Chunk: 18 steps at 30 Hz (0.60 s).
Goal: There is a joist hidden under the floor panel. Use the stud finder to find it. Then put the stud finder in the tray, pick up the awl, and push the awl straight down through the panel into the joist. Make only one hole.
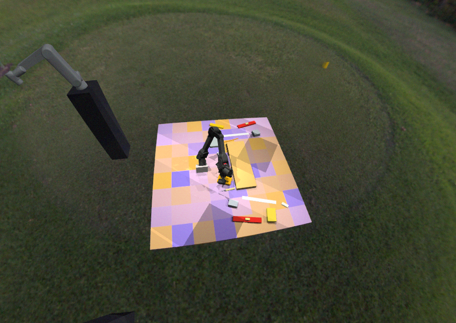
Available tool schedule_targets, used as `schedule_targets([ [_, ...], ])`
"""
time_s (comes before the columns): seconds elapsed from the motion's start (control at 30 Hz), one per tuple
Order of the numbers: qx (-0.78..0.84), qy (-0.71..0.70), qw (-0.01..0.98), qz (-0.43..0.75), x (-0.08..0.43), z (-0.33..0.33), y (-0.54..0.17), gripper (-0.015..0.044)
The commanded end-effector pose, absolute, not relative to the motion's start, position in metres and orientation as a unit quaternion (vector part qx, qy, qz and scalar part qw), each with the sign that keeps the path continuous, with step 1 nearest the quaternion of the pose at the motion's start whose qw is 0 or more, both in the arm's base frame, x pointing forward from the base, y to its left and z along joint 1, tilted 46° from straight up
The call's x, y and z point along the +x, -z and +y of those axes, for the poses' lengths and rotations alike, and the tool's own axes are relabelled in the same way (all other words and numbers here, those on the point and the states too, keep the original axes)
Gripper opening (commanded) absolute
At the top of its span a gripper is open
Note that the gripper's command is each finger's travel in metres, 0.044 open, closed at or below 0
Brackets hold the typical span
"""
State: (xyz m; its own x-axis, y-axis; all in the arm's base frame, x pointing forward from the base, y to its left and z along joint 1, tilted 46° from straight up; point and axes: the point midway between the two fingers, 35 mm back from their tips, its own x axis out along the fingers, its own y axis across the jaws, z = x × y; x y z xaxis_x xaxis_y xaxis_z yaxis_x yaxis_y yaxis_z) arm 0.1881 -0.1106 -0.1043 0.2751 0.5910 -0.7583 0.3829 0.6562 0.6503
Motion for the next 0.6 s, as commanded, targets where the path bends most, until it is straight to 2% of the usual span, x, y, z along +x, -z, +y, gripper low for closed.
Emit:
schedule_targets([
  [0.0,0.412,-0.075,0.684,0.597,0.1872,-0.1082,0.1049,0.0308],
  [0.57,0.412,-0.075,0.684,0.597,0.1872,-0.1082,0.1049,0.0195],
])
